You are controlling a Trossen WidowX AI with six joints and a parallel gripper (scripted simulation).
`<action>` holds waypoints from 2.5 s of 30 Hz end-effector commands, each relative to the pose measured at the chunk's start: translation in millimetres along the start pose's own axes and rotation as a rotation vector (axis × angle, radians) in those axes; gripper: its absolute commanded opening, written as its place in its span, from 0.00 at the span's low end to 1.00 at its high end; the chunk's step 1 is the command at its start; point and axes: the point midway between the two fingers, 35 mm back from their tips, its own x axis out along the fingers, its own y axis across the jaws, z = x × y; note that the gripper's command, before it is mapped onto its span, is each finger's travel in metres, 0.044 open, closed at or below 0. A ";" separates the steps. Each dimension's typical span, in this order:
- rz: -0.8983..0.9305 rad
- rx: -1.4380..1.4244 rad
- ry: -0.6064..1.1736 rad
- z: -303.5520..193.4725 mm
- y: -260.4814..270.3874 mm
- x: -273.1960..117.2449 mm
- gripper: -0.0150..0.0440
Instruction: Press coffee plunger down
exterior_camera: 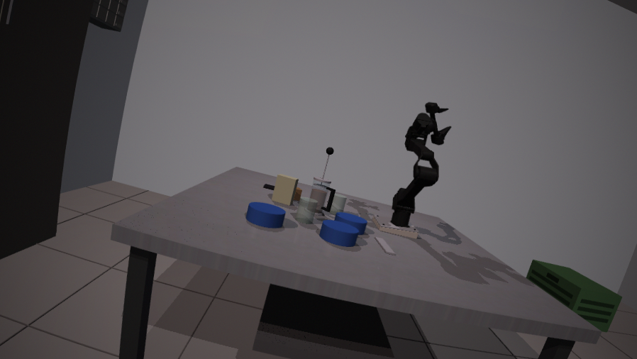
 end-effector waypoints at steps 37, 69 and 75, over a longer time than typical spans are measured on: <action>1.966 0.702 -1.952 91.8 -107.2 -395.7 1.00; 2.364 0.311 -1.905 20.4 -56.0 -478.9 1.00; 2.364 0.311 -1.906 22.3 -56.7 -488.2 1.00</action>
